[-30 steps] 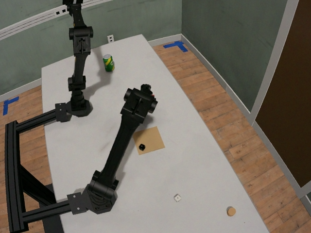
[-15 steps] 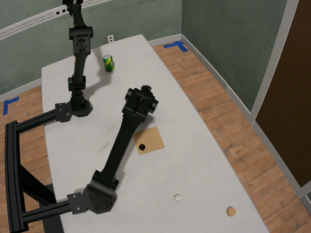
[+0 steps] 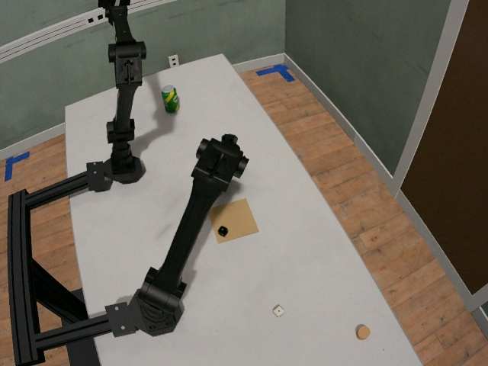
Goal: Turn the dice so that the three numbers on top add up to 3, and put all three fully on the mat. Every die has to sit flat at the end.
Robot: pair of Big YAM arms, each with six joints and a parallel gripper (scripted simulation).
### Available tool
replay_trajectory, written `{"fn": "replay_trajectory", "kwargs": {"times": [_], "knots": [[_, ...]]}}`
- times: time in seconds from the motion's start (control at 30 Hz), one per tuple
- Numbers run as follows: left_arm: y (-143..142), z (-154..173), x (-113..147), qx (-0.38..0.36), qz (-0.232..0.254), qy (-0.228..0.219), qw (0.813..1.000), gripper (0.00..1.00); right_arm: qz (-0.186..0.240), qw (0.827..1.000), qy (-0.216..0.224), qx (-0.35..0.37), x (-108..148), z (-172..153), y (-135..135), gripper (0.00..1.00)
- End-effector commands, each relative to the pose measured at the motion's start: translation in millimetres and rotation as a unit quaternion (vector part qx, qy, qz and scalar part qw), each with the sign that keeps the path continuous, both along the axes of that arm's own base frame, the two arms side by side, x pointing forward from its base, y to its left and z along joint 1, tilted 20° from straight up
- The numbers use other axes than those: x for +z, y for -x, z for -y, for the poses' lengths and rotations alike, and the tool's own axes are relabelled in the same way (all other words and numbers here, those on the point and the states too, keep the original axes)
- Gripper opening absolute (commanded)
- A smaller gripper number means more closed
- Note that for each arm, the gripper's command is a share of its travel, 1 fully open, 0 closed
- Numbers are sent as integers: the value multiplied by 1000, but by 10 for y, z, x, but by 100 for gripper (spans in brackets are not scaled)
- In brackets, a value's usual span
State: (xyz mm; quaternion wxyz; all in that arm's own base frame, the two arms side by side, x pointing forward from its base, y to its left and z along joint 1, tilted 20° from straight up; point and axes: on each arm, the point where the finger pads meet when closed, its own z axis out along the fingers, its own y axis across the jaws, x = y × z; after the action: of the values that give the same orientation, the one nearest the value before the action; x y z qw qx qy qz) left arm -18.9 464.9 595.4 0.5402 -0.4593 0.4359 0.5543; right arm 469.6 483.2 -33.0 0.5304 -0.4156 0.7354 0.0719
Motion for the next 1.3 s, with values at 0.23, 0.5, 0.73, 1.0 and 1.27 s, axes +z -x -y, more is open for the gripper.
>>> {"fn": "replay_trajectory", "kwargs": {"times": [0.23,0.5,0.73,1.0,1.27], "knots": [[61,64,33,10,-7,-2,1000,100,21,1000,-19,-3,111,-75,-212,20],[61,64,33,10,-7,-2,1000,100,21,1000,-19,-4,74,-66,-222,20],[61,64,33,10,-7,-2,1000,100,21,1000,-19,-4,56,-61,-226,20],[61,64,33,10,-7,-2,1000,100,21,1000,-19,-4,56,-59,-225,20],[61,64,33,10,-7,-2,1000,100,21,1000,-19,-4,56,-60,-226,20]]}}
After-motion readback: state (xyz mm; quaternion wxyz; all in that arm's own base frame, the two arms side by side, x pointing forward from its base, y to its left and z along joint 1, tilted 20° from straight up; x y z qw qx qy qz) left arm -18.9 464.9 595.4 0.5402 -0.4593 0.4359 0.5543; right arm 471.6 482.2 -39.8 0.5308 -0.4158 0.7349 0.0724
